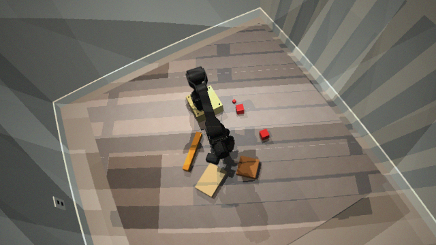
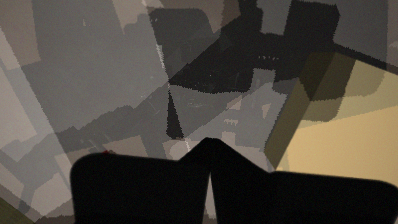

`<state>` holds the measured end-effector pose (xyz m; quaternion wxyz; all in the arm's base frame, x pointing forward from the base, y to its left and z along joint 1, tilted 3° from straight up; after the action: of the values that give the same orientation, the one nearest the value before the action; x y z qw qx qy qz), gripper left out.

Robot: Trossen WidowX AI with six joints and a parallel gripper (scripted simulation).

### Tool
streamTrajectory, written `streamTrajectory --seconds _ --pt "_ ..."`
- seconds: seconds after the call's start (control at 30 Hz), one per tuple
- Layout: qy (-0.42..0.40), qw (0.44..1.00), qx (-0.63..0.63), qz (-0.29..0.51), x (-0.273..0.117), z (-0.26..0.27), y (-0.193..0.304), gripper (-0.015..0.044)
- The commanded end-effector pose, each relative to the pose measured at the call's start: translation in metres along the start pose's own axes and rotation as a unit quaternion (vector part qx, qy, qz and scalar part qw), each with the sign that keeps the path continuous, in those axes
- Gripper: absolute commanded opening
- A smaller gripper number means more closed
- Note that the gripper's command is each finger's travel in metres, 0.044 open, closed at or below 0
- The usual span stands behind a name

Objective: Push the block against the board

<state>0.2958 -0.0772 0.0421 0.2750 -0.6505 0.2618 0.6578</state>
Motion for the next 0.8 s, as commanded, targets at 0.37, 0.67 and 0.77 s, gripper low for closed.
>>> streamTrajectory --seconds 0.37,0.67,0.77 --pt "0.0 0.972 0.234 0.0 -0.004 -0.004 -0.067 0.0" --pt "-0.003 0.931 0.364 -0.004 -0.006 0.002 -0.107 0.0" --pt "-0.004 0.912 0.411 -0.004 -0.006 0.004 -0.119 0.0"
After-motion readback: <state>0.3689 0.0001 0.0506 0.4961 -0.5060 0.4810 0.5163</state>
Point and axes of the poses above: the point midway between the two fingers, 35 mm back from their tips, its own x axis out along the fingers, its own z axis across the jaws, y = z × x, the point moved 2 cm from there along -x, back along the fingers, and after that the axes turned 9 degrees about -x, right-handed, at the moved point
